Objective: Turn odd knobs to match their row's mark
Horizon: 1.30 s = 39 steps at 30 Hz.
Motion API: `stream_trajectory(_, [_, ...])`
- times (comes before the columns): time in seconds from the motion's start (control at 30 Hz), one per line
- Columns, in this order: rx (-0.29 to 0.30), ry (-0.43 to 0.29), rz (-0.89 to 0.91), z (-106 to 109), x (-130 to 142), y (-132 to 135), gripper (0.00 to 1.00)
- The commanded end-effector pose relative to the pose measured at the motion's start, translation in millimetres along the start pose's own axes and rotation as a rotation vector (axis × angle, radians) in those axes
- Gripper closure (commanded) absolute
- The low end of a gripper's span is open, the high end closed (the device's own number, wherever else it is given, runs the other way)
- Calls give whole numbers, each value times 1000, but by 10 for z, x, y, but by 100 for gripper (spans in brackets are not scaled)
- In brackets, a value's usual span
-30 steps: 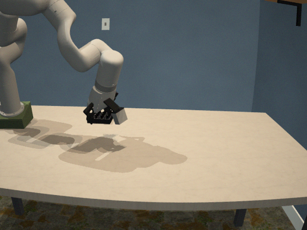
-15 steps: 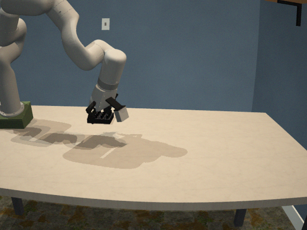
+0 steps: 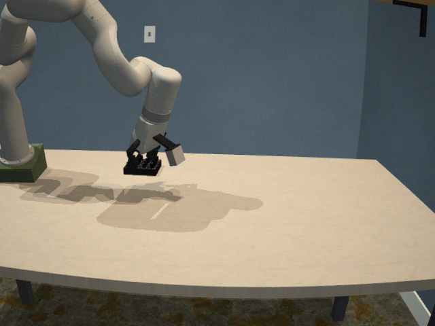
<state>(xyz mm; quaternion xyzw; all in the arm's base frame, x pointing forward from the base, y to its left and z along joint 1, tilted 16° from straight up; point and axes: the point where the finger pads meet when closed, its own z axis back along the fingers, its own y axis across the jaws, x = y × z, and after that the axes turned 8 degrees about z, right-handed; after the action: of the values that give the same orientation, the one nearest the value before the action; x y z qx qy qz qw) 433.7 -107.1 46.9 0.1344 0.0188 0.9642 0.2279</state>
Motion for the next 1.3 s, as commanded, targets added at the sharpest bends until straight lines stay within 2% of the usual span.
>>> stream_trajectory(0.0, [98,69,83,-126,82,-333,0])
stream_trajectory(0.5, [101,71,86,-130,85,-344,0])
stream_trajectory(0.57, [169,144,171,-247,194,-672,0])
stream_trajectory(1.07, [169,144,171,-247,195,-673,0])
stream_trajectory(1.13, [208,210,251,-342,320,-972,0])
stream_trajectory(1.27, [209,210,252,-342,320,-974,0])
